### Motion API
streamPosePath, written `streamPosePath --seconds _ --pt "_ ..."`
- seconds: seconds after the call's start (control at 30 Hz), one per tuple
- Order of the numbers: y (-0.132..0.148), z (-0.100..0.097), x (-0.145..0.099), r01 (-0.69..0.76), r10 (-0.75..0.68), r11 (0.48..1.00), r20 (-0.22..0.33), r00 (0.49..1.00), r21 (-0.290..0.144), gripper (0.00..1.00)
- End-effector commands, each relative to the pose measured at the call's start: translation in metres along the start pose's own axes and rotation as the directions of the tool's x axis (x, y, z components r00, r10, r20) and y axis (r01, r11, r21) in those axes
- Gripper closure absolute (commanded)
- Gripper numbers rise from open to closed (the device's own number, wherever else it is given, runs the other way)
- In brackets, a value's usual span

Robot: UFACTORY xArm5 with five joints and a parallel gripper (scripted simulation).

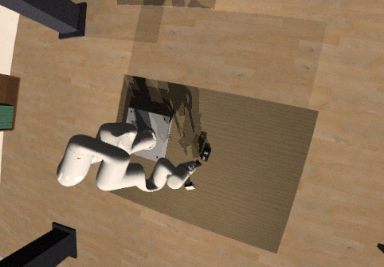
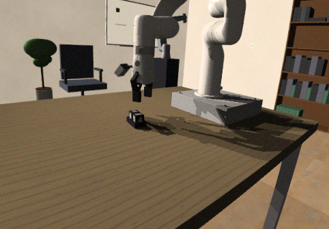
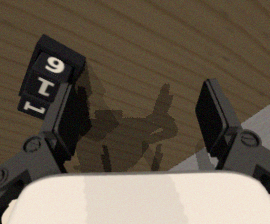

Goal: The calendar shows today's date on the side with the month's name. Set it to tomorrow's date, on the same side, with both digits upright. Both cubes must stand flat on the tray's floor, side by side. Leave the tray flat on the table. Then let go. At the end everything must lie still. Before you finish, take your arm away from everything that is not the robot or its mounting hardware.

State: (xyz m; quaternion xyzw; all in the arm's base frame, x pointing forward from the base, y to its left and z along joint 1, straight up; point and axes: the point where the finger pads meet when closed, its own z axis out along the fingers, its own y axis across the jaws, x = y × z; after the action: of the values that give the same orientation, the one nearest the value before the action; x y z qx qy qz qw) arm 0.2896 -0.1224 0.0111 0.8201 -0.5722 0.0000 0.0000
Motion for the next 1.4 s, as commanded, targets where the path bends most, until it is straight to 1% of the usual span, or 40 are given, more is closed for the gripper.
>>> streamPosePath --seconds 0.0,0.13,0.37,0.47,0.53,0.67,1.17,1.27,1.37 --pt "-0.001 -0.003 0.001 0.0 0.0 1.0 -0.002 1.0 0.002 0.0" --pt "-0.001 -0.013 0.001 0.0 0.0 1.0 -0.002 1.0 0.002 0.0" --pt "-0.001 -0.044 0.001 0.0 0.0 1.0 -0.002 1.0 0.002 0.0" --pt "-0.001 -0.054 0.001 0.0 0.0 1.0 -0.002 1.0 0.002 0.0" --pt "-0.001 -0.054 0.001 0.0 0.0 1.0 -0.002 1.0 0.002 0.0" --pt "-0.001 -0.06 0.001 0.0 0.0 1.0 -0.002 1.0 0.002 0.0" --pt "-0.001 -0.06 0.001 0.002 -0.002 1.0 -0.002 1.0 0.002 0.0" --pt "-0.002 -0.06 0.001 0.022 -0.022 1.0 -0.002 1.0 0.002 0.0" --pt "-0.004 -0.06 0.0 0.082 -0.082 0.997 -0.002 0.997 0.002 0.0"
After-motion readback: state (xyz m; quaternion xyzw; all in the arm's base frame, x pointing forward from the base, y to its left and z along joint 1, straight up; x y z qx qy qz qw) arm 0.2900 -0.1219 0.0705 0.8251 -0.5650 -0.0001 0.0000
